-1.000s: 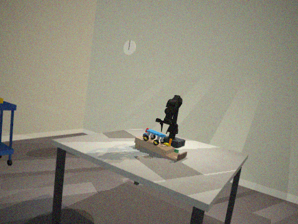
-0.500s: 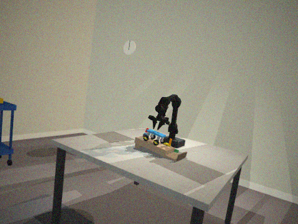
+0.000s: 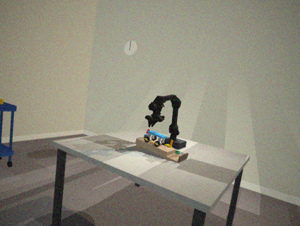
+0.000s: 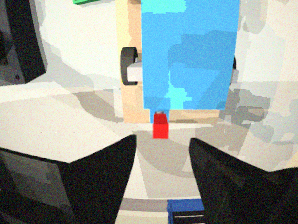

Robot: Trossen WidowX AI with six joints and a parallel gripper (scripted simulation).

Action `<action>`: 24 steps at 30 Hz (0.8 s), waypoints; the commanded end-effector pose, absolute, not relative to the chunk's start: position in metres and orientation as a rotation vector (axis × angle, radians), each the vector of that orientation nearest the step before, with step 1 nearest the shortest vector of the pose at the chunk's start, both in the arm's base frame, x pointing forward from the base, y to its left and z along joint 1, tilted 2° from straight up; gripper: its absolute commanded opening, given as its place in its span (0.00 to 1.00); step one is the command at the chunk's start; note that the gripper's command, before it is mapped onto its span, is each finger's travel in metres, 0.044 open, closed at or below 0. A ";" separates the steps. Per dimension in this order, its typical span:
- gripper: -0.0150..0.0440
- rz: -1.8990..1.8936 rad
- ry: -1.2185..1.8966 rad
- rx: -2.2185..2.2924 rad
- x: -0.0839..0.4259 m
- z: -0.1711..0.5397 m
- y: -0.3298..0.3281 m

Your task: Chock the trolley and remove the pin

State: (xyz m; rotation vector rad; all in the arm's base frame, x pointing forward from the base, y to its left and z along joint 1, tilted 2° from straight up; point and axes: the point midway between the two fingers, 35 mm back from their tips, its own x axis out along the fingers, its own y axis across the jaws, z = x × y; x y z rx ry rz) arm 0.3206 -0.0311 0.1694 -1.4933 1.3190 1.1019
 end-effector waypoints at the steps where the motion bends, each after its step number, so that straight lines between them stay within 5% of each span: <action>1: 0.58 1.136 1.311 -1.530 0.320 0.171 -0.035; 24: 0.58 1.135 1.311 -1.530 0.322 0.143 -0.043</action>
